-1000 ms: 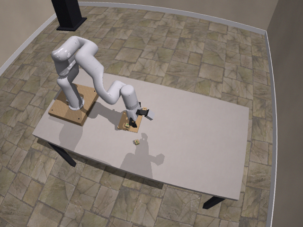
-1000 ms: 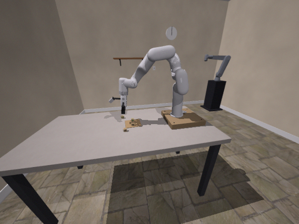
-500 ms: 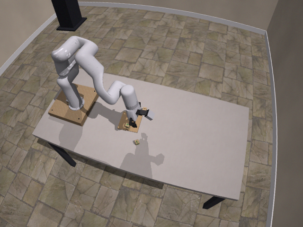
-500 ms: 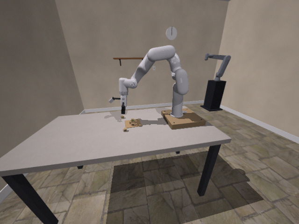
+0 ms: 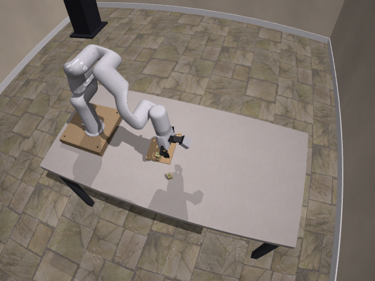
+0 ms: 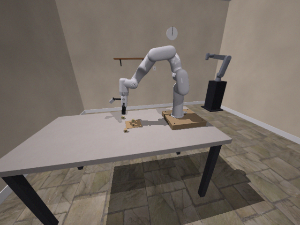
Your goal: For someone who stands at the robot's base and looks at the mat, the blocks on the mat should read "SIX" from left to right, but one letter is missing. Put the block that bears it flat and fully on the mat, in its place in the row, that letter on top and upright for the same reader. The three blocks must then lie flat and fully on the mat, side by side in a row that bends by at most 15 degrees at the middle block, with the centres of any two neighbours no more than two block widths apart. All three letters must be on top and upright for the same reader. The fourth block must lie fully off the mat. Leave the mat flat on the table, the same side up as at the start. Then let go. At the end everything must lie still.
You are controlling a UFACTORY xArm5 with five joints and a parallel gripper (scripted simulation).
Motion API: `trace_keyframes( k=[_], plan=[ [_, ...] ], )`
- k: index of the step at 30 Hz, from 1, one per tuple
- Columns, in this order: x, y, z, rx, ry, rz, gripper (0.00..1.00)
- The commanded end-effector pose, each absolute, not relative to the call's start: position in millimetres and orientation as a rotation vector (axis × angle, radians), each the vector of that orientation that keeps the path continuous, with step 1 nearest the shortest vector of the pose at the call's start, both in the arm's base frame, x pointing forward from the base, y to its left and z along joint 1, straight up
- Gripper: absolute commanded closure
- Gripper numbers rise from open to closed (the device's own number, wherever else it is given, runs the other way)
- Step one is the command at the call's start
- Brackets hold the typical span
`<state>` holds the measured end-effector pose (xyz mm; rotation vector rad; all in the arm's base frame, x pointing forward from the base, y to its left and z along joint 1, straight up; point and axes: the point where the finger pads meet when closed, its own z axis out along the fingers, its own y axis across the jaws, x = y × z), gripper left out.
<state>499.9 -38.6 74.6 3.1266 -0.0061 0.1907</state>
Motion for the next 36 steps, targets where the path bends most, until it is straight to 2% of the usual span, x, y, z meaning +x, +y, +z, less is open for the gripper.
trace_keyframes(
  k=[1,8,12,18,36],
  plan=[
    [501.2,-38.7,76.2,3.126,-0.006,0.197,0.00],
    [505.5,-41.6,76.5,3.125,-0.006,0.197,0.00],
    [556.7,-83.3,77.8,3.117,-0.006,0.193,0.00],
    [593.1,-123.4,75.2,3.111,-0.006,0.189,0.00],
    [601.3,-134.4,74.1,3.109,-0.006,0.188,0.00]
  ],
)
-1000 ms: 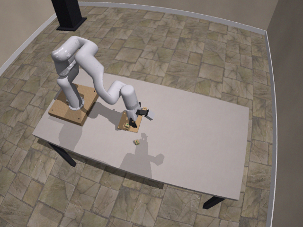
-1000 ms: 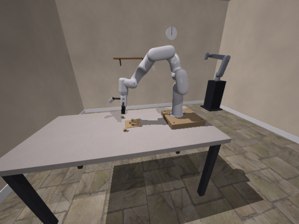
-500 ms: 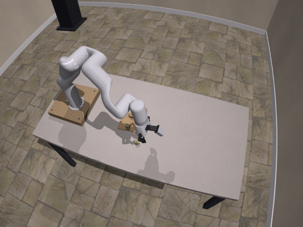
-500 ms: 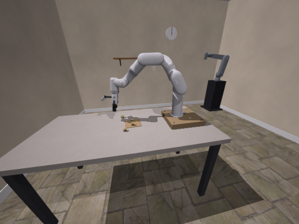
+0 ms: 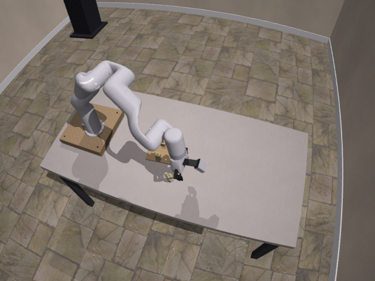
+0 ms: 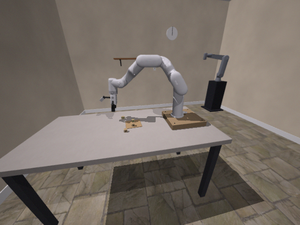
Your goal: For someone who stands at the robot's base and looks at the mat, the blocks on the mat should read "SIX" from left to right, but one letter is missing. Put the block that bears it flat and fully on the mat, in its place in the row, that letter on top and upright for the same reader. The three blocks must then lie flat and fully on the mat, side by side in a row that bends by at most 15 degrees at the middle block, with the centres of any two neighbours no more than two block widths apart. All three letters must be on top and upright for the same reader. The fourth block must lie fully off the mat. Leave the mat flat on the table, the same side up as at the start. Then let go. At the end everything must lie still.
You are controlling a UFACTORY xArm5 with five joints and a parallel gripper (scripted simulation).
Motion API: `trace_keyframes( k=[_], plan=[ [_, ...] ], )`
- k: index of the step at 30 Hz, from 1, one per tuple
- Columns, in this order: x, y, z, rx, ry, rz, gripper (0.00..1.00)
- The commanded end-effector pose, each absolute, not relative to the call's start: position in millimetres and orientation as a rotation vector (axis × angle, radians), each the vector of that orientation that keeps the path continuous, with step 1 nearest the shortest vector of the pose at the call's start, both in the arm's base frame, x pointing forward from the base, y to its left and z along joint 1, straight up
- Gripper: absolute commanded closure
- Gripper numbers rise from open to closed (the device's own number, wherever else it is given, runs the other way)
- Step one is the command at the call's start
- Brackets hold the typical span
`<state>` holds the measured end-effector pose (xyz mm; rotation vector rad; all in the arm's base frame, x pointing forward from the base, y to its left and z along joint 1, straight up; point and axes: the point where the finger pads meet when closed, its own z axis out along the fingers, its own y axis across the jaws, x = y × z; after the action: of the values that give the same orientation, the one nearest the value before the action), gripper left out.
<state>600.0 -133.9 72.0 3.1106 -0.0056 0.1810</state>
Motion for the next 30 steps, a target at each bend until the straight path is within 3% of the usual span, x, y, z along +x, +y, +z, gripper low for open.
trace_keyframes(
  k=[1,30],
  plan=[
    [601.3,-134.4,74.1,3.109,-0.006,0.188,0.00],
    [601.3,-134.4,74.1,3.109,-0.006,0.188,0.00]
  ],
)
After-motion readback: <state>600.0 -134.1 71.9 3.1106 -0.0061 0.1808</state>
